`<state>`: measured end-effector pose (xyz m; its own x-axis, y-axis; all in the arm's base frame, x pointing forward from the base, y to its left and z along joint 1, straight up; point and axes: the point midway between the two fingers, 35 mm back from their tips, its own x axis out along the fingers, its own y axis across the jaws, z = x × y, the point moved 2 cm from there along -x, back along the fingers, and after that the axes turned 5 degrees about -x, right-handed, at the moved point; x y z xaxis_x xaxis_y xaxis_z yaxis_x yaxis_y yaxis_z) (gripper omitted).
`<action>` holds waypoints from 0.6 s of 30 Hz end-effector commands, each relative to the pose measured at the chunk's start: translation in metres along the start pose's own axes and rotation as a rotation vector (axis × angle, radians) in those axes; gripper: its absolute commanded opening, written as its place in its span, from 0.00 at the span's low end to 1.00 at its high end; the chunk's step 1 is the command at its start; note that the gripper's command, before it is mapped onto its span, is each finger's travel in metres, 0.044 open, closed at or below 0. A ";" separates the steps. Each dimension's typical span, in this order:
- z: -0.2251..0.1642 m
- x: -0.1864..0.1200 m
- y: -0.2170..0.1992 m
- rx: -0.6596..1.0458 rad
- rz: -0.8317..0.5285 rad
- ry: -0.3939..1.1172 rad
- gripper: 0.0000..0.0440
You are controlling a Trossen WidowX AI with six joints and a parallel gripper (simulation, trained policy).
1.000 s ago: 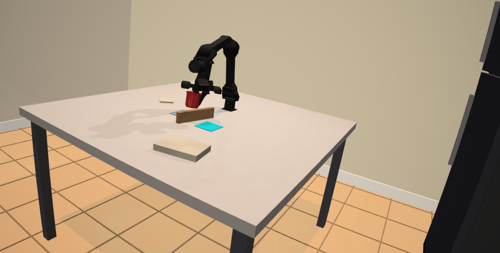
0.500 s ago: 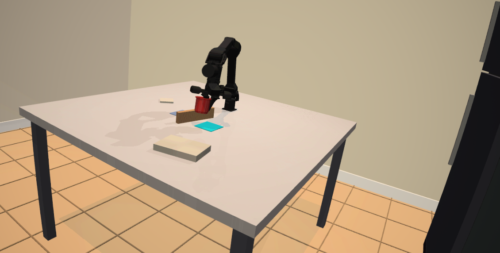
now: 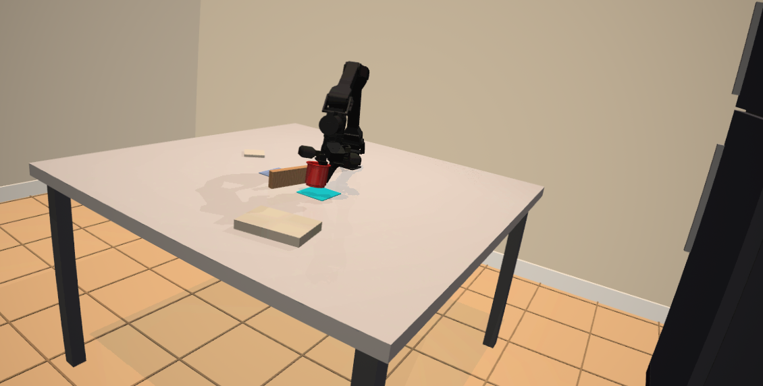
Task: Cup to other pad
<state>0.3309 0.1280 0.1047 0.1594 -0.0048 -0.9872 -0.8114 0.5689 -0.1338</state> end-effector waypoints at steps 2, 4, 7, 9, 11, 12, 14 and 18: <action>-0.003 0.010 0.006 0.010 0.001 0.016 0.01; -0.005 0.013 0.008 0.012 0.001 0.019 0.03; -0.006 0.017 0.009 0.015 -0.002 0.016 0.07; -0.006 0.019 0.009 0.018 -0.003 0.012 0.09; -0.006 0.020 0.009 0.023 -0.005 0.006 0.11; -0.006 0.018 0.008 0.025 -0.006 -0.002 0.14; -0.004 0.015 0.006 0.030 -0.012 -0.023 0.23; 0.000 0.006 0.004 0.037 -0.021 -0.069 0.30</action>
<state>0.3274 0.1292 0.0915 0.1938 0.0177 -0.9809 -0.7934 0.5910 -0.1461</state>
